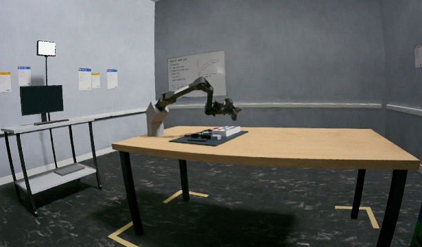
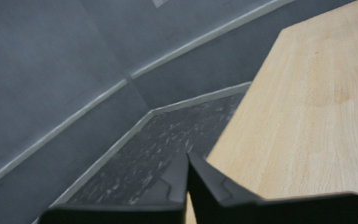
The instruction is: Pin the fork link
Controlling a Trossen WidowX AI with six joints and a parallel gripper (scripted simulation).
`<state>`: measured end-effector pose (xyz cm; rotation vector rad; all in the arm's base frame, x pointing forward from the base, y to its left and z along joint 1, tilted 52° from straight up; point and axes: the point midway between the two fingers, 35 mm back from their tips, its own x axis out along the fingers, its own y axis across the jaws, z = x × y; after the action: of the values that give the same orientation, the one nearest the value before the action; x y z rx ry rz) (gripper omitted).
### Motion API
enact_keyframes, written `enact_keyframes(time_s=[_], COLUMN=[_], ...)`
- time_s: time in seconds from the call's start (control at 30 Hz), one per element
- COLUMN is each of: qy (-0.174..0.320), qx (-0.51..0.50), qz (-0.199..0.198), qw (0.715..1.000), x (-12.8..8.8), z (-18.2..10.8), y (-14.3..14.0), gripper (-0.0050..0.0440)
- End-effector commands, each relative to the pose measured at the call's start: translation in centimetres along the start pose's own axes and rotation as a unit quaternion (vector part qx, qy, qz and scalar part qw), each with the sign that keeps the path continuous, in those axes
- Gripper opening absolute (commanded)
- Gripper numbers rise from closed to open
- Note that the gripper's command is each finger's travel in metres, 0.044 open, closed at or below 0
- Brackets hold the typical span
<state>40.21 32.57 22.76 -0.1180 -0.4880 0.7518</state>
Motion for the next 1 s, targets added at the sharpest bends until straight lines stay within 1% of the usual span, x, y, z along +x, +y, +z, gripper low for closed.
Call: enact_keyframes(time_s=[0.0,0.53,0.57,0.8,0.97], qy=[-0.010,-0.010,-0.011,-0.007,0.007], qx=[-0.002,-0.002,-0.002,0.000,0.001], qz=[-0.001,-0.001,-0.001,-0.012,-0.029], qw=[1.000,1.000,1.000,1.000,1.000], x=[0.2,0.2,0.2,0.1,-0.3], z=[1.0,1.0,1.0,1.7,2.6], y=[-0.2,-0.2,-0.2,-1.2,-3.3], gripper=[0.0000,0.0000,0.0440,0.0440,0.0440])
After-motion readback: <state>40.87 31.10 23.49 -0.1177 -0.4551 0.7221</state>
